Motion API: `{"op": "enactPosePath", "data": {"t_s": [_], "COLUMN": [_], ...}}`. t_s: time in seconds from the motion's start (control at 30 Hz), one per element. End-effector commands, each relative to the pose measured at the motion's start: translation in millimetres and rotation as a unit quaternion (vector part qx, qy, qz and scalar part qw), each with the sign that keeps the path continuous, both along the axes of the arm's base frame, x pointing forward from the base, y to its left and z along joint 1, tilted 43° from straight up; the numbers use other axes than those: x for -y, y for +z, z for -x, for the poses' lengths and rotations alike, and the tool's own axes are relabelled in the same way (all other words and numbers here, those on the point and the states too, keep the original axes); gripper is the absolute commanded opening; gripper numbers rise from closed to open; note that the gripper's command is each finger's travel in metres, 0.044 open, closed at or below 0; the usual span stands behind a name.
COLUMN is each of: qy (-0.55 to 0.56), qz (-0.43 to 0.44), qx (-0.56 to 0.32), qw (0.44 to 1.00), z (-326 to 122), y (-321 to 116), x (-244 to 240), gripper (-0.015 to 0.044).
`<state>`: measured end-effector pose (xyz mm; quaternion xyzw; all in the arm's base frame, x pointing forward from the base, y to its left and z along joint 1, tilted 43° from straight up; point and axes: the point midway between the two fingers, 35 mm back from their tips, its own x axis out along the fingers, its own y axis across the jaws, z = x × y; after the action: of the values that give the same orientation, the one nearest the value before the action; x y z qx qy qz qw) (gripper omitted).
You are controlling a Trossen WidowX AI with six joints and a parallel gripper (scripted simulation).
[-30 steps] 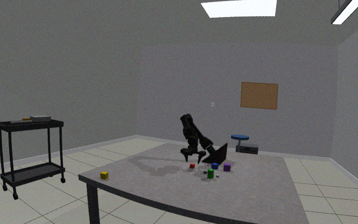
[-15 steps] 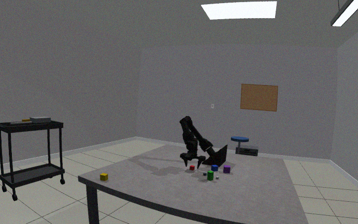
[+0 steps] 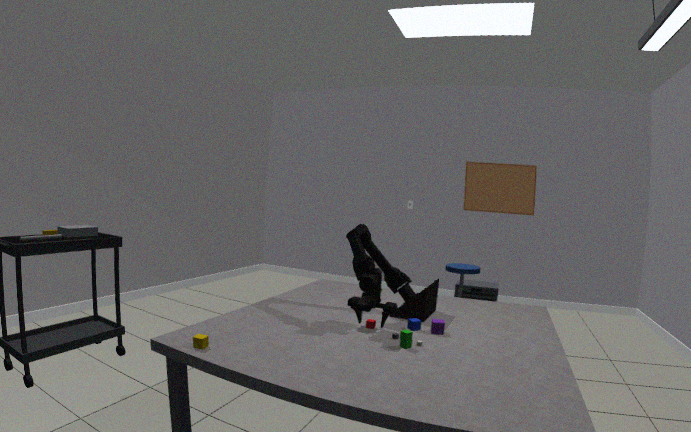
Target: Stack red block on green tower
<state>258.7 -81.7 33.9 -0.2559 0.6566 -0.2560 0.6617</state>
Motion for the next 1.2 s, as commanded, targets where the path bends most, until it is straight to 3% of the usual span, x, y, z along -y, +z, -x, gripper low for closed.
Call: {"op": "enactPosePath", "data": {"t_s": [0.0,0.03,0.47,0.7,0.77,1.17], "qy": [0.002,0.0,0.0,0.0,0.0,0.002], "qz": [0.002,0.0,0.0,0.0,0.0,0.0], "qx": [-0.003,0.0,0.0,0.0,0.0,-0.003], "qw": [1.0,1.0,1.0,1.0,1.0,1.0], "z": [0,0,0,0,0,0], "y": [0,0,0,0,2,41], "x": [0,0,0,0,-2,-38], "gripper": [0.044,0.044,0.0099,0.0052,0.0,0.0]}}
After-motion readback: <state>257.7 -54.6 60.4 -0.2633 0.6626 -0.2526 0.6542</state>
